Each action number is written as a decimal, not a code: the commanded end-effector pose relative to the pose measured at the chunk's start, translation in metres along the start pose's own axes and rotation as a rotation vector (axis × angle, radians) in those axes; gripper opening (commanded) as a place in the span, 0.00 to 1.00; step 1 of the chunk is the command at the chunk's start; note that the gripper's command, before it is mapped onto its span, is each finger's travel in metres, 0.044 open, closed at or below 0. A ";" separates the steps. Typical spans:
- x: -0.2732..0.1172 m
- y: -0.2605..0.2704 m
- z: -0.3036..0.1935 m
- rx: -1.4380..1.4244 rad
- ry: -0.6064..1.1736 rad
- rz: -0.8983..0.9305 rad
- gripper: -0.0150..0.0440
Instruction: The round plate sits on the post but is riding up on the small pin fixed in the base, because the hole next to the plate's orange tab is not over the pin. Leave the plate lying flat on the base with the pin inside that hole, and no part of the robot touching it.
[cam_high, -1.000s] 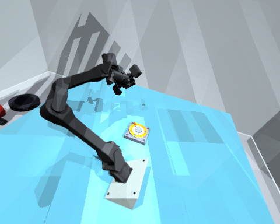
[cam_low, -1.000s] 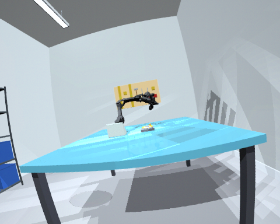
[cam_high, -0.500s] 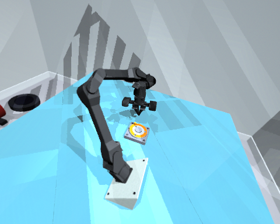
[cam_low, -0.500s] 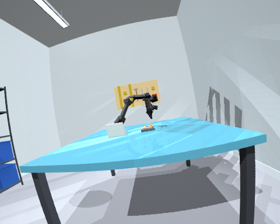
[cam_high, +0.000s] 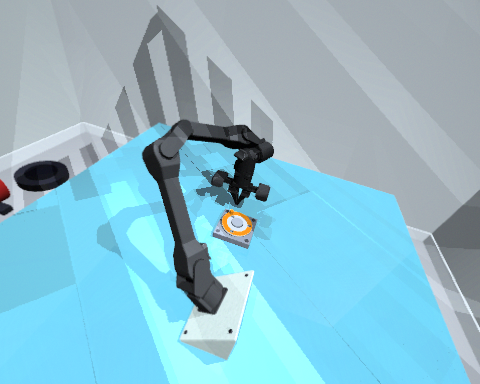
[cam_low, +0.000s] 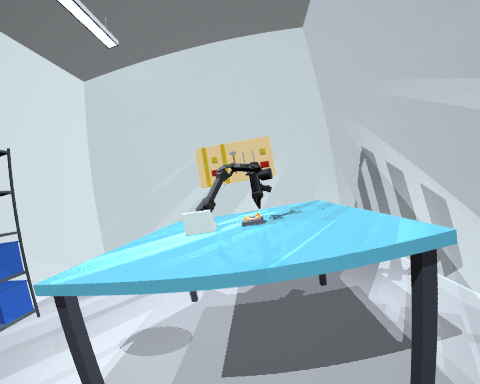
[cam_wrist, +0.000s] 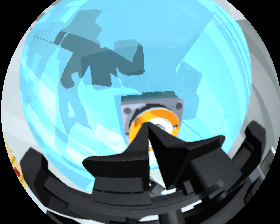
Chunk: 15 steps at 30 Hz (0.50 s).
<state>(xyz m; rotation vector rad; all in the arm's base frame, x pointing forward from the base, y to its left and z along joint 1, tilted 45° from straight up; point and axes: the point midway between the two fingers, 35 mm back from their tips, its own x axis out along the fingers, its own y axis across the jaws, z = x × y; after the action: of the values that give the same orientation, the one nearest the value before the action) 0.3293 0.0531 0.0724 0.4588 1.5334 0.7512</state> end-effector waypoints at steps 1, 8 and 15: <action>0.017 0.000 -0.001 0.006 0.002 0.007 0.25; 0.027 0.001 -0.002 0.006 0.002 0.008 0.25; 0.028 0.010 -0.006 0.006 0.002 0.009 0.25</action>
<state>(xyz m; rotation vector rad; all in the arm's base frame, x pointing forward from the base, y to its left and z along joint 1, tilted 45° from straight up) 0.3214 0.0744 0.0539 0.4670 1.5446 0.7512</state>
